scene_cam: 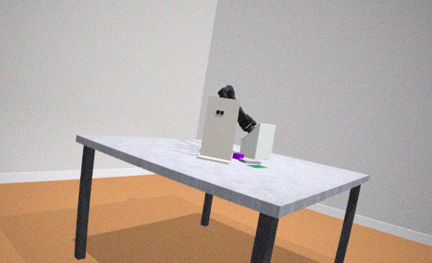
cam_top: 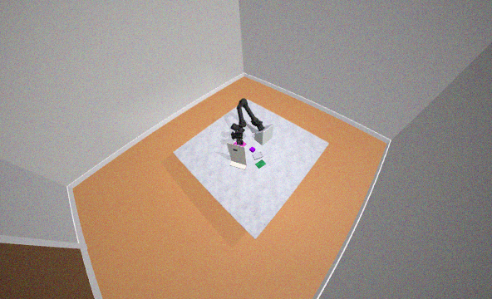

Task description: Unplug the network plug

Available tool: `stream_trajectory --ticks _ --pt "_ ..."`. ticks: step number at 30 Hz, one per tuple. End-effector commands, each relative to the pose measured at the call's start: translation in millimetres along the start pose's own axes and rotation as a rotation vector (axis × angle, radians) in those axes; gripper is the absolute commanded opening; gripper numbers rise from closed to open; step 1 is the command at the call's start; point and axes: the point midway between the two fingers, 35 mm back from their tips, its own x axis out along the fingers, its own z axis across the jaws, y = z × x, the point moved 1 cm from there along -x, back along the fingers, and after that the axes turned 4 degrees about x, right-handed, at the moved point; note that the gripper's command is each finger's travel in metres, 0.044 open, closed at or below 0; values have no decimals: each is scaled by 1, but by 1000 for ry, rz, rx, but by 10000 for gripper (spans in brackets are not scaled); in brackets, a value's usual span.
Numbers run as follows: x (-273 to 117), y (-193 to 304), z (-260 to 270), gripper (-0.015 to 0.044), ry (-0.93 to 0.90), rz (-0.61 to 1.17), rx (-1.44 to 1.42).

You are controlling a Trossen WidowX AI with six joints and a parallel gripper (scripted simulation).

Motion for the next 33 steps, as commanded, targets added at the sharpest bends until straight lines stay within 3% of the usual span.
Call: stream_trajectory --ticks 1,33 --pt "-3 1 0 0 0 4 -2" --pt "-17 3 -1 0 0 4 -2"
